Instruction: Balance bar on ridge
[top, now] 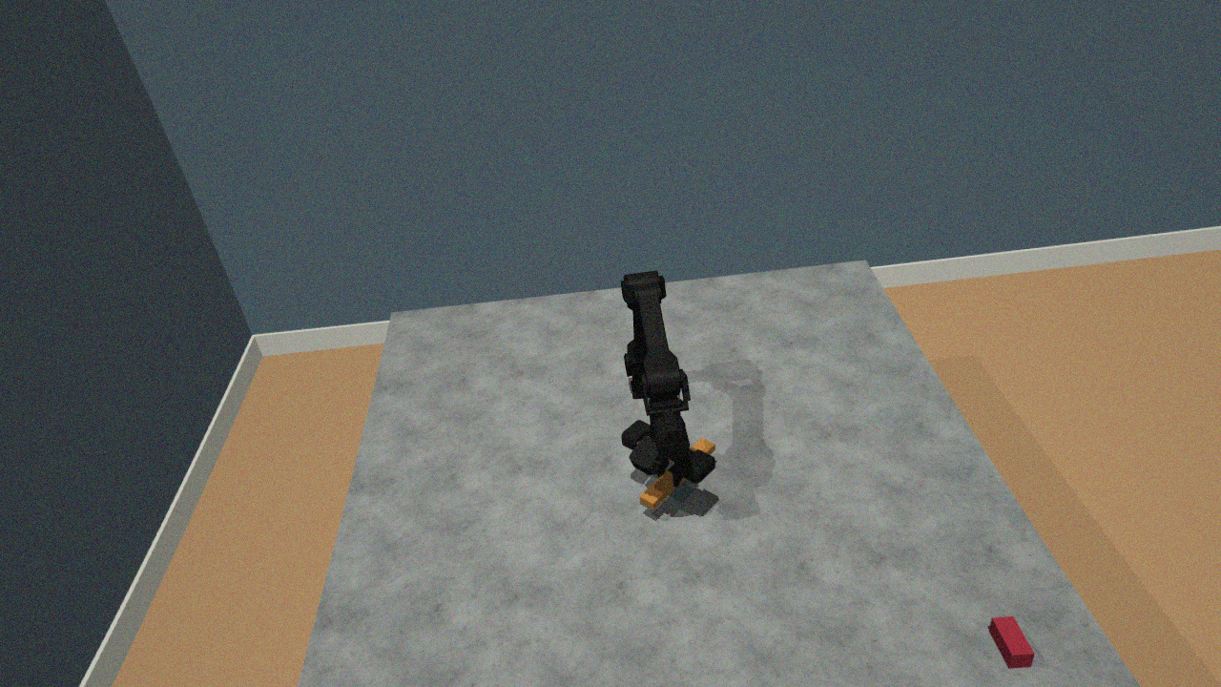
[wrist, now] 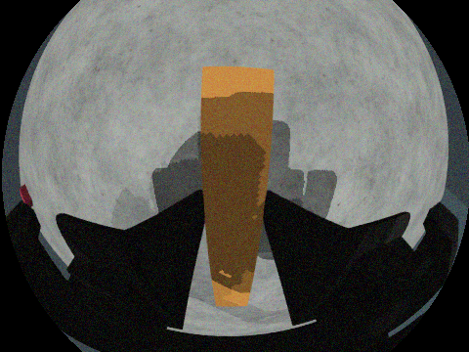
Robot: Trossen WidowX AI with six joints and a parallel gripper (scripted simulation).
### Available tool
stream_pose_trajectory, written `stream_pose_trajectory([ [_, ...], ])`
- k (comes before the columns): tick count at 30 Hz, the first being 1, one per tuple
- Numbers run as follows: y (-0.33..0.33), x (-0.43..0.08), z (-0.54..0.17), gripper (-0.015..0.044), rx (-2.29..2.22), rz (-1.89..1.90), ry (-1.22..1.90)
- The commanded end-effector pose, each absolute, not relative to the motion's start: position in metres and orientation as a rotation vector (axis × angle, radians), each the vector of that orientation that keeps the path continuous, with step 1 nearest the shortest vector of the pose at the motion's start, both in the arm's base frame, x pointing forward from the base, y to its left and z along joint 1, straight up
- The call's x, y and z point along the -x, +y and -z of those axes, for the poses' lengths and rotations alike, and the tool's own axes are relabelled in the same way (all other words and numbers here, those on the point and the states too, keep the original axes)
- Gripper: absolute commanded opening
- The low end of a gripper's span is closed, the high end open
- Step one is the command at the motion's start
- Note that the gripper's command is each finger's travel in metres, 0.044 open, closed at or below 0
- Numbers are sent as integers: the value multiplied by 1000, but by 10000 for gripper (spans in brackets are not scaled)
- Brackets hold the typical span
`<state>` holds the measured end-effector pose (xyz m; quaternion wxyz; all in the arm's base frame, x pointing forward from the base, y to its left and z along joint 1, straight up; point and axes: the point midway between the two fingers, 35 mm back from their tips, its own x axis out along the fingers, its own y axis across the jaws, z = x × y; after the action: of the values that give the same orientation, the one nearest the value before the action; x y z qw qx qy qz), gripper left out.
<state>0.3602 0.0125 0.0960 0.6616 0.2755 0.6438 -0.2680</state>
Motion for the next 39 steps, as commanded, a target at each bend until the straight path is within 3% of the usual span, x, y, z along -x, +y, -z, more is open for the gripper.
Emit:
stream_pose_trajectory([
  [1,13,-360,-96,167,-623,606,1456],
  [39,13,-360,-96,185,-623,606,1456],
])
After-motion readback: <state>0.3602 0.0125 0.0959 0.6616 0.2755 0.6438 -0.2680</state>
